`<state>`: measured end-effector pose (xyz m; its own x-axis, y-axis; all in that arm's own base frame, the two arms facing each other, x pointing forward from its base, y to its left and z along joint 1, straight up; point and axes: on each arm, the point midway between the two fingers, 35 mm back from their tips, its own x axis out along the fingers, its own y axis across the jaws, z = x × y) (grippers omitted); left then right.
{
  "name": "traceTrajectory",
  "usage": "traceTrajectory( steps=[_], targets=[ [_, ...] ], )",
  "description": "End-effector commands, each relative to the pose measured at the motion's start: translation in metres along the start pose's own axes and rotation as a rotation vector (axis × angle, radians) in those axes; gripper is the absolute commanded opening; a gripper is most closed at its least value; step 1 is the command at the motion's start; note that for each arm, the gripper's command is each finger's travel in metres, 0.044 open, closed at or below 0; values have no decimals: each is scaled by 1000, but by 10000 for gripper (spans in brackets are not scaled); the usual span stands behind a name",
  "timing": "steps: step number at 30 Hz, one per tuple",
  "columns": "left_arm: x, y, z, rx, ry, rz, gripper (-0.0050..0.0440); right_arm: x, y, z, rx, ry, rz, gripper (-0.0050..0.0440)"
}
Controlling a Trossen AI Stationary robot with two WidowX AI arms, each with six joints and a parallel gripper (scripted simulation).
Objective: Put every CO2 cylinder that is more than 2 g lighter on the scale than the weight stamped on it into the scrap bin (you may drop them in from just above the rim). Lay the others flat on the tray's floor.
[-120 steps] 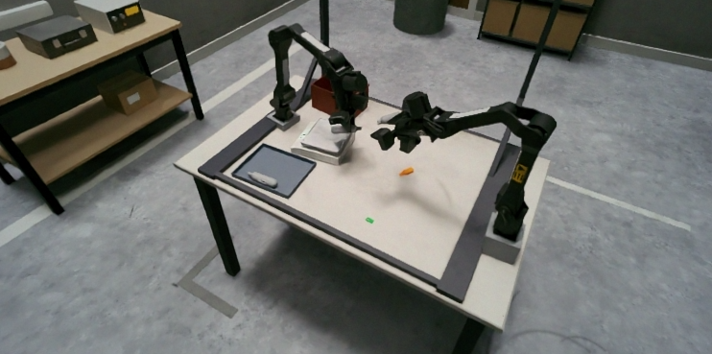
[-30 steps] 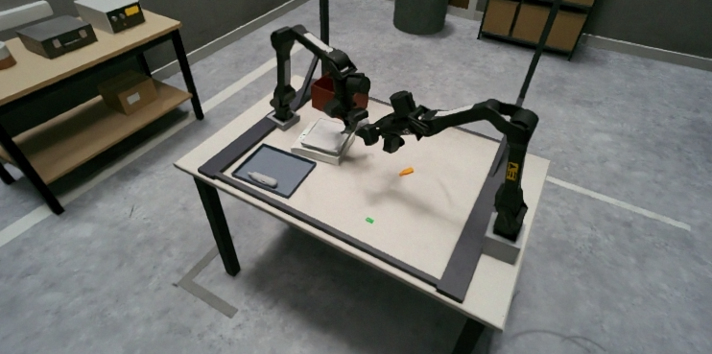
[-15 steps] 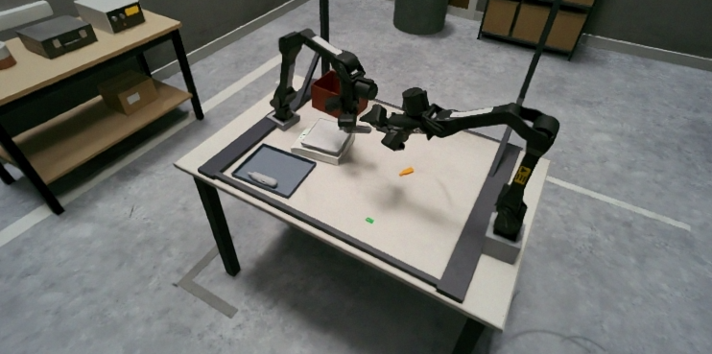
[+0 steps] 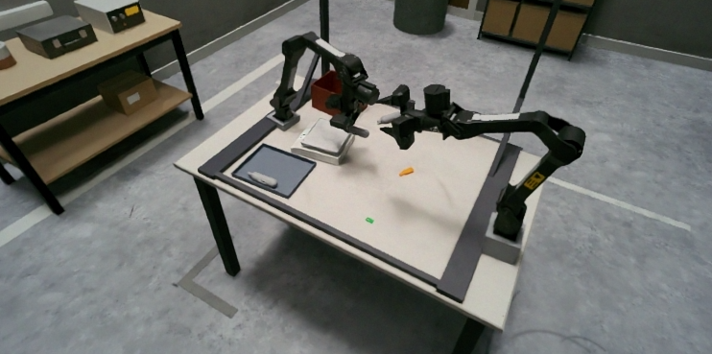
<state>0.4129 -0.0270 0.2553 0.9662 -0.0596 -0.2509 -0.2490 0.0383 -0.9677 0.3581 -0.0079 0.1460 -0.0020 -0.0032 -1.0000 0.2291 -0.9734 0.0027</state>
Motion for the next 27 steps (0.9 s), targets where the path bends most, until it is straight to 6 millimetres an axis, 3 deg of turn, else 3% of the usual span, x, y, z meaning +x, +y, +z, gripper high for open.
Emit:
traceTrajectory(
  steps=[1,12,14,23,27],
  targets=[
    [-17,-12,5,176,-12,-53,440,-14,1,-4,23,42,4,-50],
    [-61,-30,14,762,-98,-146,440,-14,1,-4,26,44,5,-50],
    [-61,-30,14,762,-98,-146,440,-14,1,-4,26,44,5,-50],
    [-96,-40,20,1248,-216,-190,440,-14,1,-4,26,44,5,-50],
    [-106,-42,21,1386,-257,-195,440,-14,1,-4,26,44,5,-50]
  ],
)
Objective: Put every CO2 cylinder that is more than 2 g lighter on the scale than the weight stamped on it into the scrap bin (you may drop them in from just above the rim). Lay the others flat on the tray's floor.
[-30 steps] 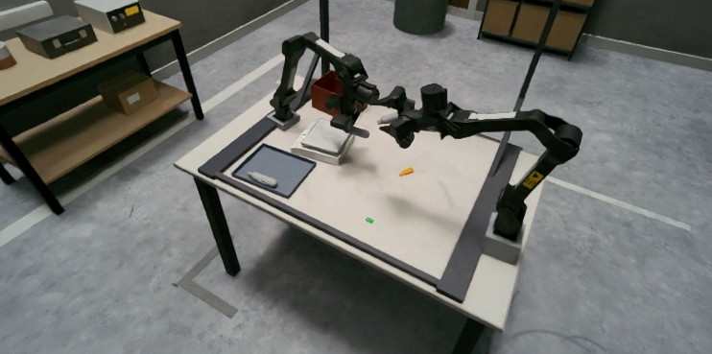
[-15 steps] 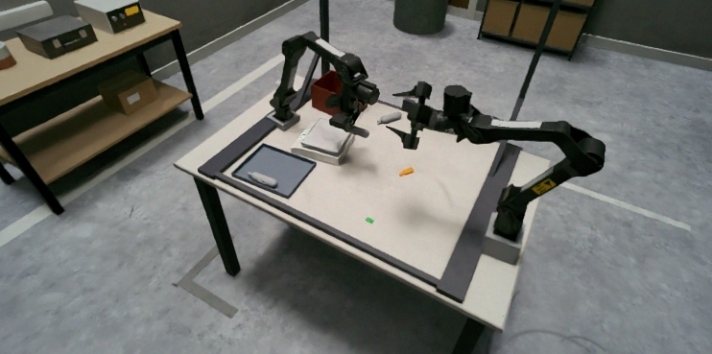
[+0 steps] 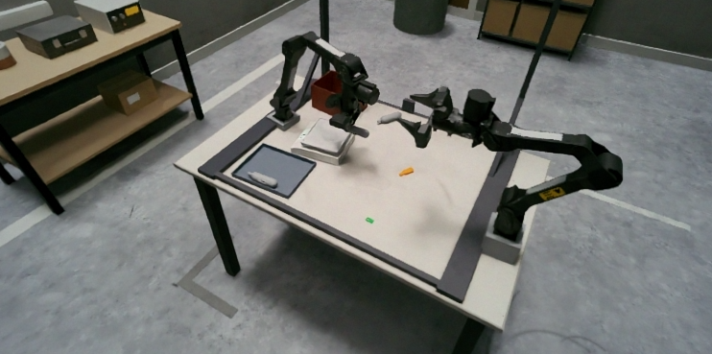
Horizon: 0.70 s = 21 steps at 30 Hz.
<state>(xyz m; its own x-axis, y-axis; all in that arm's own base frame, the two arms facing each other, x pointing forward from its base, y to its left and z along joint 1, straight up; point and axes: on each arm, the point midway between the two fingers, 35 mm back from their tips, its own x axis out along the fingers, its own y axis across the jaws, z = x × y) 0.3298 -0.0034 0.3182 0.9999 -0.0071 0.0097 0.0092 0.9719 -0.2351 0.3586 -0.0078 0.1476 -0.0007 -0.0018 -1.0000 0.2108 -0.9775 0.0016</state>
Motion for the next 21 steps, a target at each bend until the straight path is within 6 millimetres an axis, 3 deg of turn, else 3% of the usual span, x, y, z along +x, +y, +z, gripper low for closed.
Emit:
traceTrajectory(
  steps=[1,10,21],
  targets=[
    [-9,1,6,119,-34,-1,440,-11,1,-2,3,34,6,-50],
    [-17,2,10,241,-57,3,440,-11,1,-2,3,34,6,-50],
    [-15,0,13,238,-59,0,440,-14,1,-1,5,39,7,-50]
  ],
)
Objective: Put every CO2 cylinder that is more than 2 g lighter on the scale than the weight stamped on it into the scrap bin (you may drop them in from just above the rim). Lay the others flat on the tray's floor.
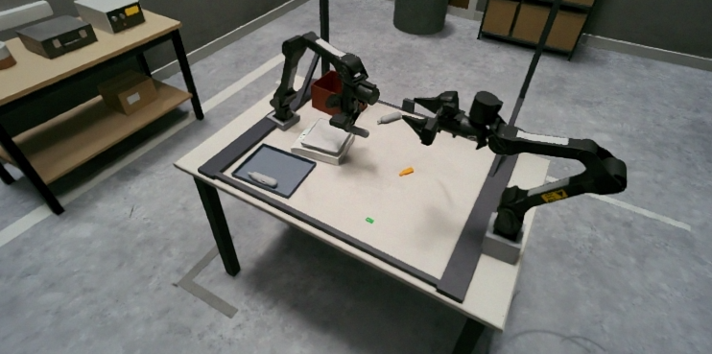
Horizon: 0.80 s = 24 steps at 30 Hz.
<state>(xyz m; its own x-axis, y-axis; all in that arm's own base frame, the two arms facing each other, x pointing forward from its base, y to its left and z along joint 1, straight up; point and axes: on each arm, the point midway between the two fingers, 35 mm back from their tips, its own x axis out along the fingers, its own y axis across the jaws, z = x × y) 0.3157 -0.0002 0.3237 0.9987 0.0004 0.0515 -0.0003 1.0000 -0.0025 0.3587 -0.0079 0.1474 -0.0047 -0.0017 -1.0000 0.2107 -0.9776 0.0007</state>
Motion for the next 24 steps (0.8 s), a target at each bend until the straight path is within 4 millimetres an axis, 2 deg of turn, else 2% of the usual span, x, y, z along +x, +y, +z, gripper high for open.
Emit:
traceTrajectory(
  steps=[1,2,6,9,15,17,18,24],
  targets=[
    [-1,1,6,9,-10,-3,440,-14,0,1,4,45,9,-50],
    [0,1,11,12,-16,-5,440,-13,0,3,4,42,8,-50],
    [2,0,6,45,49,-36,440,-9,-3,15,5,42,5,-50],
    [1,0,-2,93,157,-98,440,-4,-7,35,4,40,5,-50],
    [-7,-2,7,167,261,-234,440,8,-16,78,1,38,5,-50],
    [-7,-2,7,167,261,-234,440,8,-16,78,1,38,5,-50],
    [-12,-3,-1,159,317,-258,440,10,-18,84,0,37,5,-50],
    [-32,-7,-7,137,447,-365,440,18,-24,114,0,33,5,-50]
  ],
)
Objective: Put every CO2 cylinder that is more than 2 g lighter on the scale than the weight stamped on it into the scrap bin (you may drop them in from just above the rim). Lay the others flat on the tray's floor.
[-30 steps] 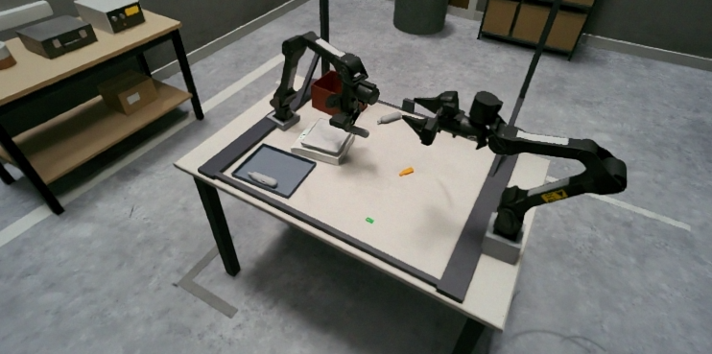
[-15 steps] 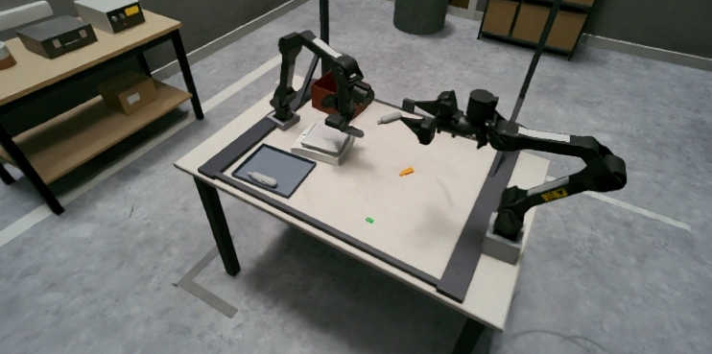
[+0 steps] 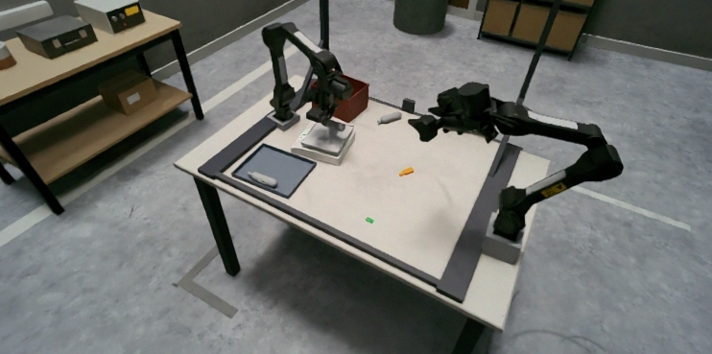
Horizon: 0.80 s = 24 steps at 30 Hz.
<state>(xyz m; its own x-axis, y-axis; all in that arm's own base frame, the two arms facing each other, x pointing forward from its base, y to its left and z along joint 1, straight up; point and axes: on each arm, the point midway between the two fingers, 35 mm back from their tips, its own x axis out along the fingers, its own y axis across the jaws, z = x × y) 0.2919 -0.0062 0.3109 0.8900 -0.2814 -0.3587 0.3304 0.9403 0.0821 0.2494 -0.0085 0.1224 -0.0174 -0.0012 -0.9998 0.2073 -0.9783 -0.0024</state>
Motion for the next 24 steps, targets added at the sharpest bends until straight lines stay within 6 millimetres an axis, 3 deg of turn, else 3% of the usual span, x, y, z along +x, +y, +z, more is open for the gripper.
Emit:
traceTrajectory(
  steps=[1,6,12,16,19,24],
  targets=[
    [-9,-6,-3,-11,67,-61,440,-6,-2,11,-5,44,8,-50],
    [-13,-10,-10,-33,107,-89,440,-3,-3,16,-5,35,9,-50],
    [0,-8,-7,-43,117,-77,440,4,-3,16,-5,26,6,-50],
    [34,-4,0,-58,140,-53,440,10,-3,15,-5,26,6,-50],
    [70,-5,4,-74,158,-26,440,10,-3,13,-5,34,9,-50],
    [135,-24,9,-101,168,25,440,12,-3,14,-5,30,8,-50]
  ],
)
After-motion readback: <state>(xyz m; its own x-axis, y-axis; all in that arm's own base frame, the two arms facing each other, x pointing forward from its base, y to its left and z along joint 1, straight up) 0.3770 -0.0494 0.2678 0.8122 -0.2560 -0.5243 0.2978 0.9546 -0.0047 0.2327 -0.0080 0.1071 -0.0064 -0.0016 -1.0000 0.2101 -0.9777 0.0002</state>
